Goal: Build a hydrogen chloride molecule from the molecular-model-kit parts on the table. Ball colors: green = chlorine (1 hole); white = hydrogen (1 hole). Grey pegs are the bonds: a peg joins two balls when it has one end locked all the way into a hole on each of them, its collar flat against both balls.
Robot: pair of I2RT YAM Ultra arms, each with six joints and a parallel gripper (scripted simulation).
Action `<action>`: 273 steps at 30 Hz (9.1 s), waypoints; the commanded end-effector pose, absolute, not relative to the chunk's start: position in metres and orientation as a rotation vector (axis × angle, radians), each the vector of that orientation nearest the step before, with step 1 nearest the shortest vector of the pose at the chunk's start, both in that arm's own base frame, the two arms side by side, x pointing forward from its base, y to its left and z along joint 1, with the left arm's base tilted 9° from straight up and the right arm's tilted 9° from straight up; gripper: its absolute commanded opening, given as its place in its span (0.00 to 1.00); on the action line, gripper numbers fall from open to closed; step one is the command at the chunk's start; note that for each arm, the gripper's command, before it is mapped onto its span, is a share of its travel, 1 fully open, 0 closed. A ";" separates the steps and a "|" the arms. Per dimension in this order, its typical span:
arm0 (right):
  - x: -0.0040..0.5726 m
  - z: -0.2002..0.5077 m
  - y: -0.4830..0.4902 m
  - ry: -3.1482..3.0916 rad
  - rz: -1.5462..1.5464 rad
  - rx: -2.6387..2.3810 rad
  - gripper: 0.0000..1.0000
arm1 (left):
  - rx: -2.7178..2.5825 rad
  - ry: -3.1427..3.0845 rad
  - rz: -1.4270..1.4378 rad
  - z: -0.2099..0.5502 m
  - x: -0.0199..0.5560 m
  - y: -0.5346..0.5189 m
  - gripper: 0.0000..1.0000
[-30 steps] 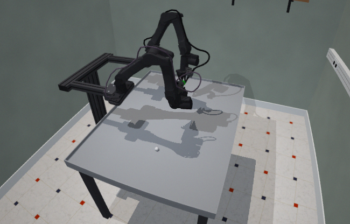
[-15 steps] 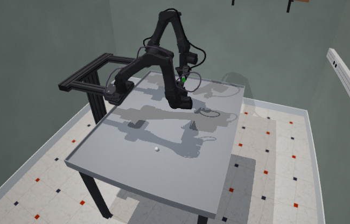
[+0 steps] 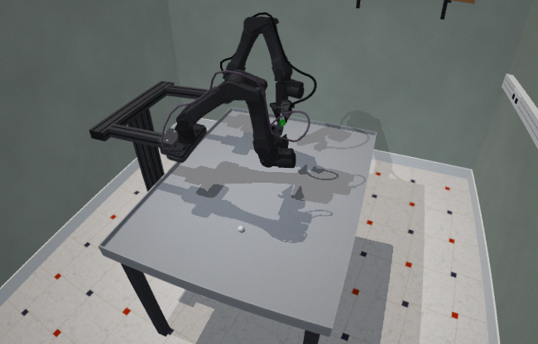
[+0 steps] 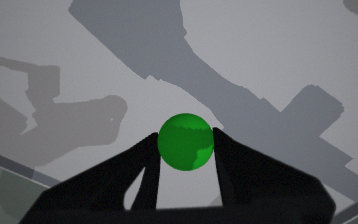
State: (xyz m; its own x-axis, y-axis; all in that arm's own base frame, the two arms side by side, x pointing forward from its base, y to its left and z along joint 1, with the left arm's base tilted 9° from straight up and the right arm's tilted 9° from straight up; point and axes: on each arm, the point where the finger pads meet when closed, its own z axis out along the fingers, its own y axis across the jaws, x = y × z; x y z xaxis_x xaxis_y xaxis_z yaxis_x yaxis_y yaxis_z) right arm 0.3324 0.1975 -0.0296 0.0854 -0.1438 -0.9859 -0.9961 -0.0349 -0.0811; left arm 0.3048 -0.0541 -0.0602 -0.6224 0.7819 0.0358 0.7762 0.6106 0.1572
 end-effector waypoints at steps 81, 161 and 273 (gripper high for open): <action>0.298 -0.142 -0.179 2.570 -0.147 1.518 0.37 | 1.344 2.765 0.220 -0.055 0.306 -0.062 0.00; 0.299 -0.193 -0.174 2.629 -0.104 1.456 0.00 | 1.344 2.765 0.220 -0.055 0.306 -0.062 0.00; 0.309 -0.111 -0.179 2.575 -0.115 1.430 0.00 | -1.319 2.823 -1.736 -0.074 0.357 -0.184 0.00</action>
